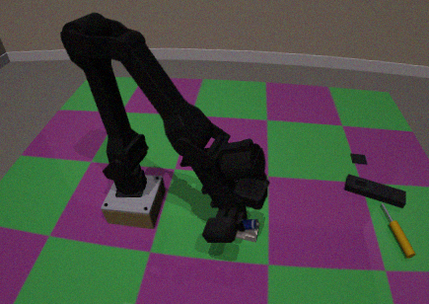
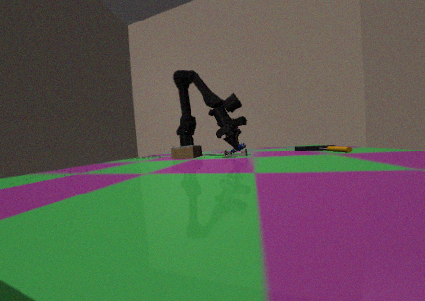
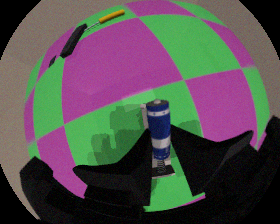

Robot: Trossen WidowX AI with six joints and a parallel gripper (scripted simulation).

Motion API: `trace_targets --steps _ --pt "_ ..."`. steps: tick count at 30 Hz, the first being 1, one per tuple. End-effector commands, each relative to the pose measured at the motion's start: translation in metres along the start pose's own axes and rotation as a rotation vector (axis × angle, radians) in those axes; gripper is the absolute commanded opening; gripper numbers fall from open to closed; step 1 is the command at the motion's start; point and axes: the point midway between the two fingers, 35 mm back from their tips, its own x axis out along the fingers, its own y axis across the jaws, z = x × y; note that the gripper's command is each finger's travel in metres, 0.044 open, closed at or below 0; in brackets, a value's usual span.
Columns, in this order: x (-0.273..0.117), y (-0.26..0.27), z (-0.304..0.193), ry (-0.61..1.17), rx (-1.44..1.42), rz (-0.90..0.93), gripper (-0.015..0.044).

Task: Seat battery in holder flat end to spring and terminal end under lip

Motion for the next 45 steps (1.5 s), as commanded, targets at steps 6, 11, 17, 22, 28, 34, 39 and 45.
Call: trace_targets --steps 6,11,17,22,28,34,39,45 --pt "0.001 0.001 -0.005 -0.060 0.004 0.001 0.0071" --pt "0.001 0.001 -0.006 -0.085 0.004 -0.001 0.0071" --pt "0.001 0.001 -0.010 -0.086 0.004 -0.002 0.0071" --pt "0.000 0.001 -0.015 -0.086 0.004 -0.004 0.0071" --pt "-0.002 0.001 -0.020 -0.085 0.004 -0.006 0.0071" --pt "-0.003 0.001 -0.024 -0.084 0.004 -0.006 0.0071" --pt "-0.004 0.001 -0.026 -0.081 0.004 -0.007 0.0071" --pt "-0.005 0.001 -0.028 -0.075 0.004 -0.006 0.0071"
